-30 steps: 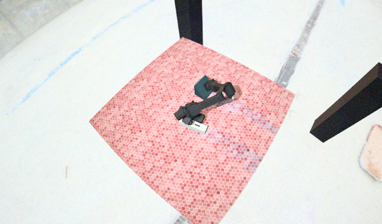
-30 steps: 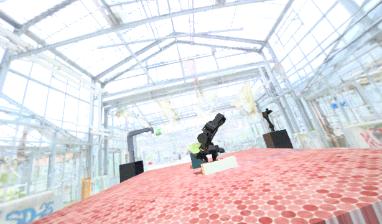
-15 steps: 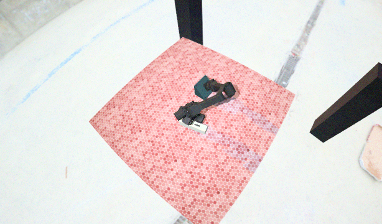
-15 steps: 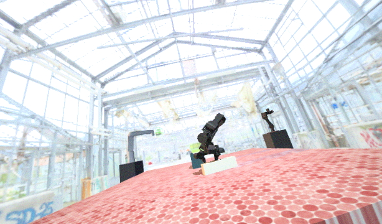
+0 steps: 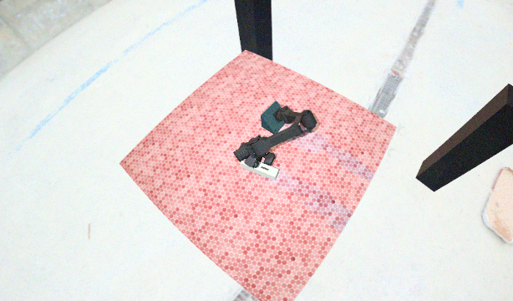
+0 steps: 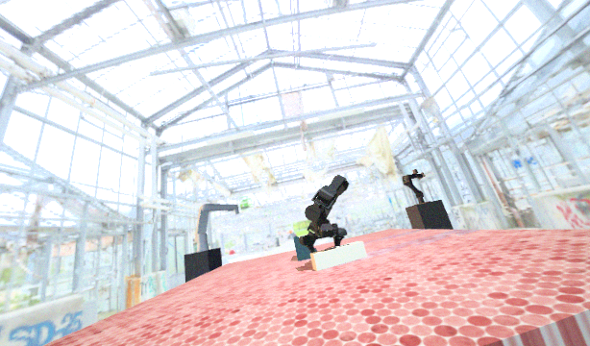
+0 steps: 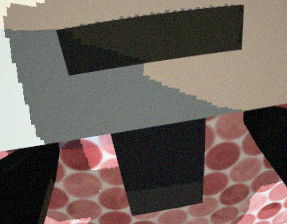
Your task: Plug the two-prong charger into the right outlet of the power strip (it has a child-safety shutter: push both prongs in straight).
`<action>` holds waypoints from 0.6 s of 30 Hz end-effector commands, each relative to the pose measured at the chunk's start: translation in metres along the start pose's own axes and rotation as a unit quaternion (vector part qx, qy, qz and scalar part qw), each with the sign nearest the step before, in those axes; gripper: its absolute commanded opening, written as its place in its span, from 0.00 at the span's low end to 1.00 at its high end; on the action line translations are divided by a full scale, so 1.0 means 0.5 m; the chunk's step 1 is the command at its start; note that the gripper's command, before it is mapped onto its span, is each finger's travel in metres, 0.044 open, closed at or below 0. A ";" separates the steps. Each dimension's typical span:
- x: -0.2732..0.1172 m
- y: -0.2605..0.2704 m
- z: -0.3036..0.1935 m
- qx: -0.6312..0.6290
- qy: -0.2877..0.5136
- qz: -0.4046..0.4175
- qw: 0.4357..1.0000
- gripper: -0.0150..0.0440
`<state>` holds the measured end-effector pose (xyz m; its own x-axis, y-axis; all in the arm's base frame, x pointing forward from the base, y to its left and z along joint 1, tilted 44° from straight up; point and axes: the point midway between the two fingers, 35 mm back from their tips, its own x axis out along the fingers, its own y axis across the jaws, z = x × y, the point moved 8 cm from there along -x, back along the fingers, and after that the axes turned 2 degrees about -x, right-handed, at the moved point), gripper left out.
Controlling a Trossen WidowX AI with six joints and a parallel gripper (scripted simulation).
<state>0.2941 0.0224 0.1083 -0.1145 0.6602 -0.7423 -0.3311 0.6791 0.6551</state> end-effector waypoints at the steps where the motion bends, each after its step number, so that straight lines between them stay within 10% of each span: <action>1: 0.003 0.000 -0.006 0.000 0.000 0.003 1.000 1.00; 18: 0.004 0.000 -0.019 -0.003 -0.006 0.002 1.000 1.00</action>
<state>0.2882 0.0204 0.1072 -0.1031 0.6620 -0.7424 -0.3377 0.6787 0.6522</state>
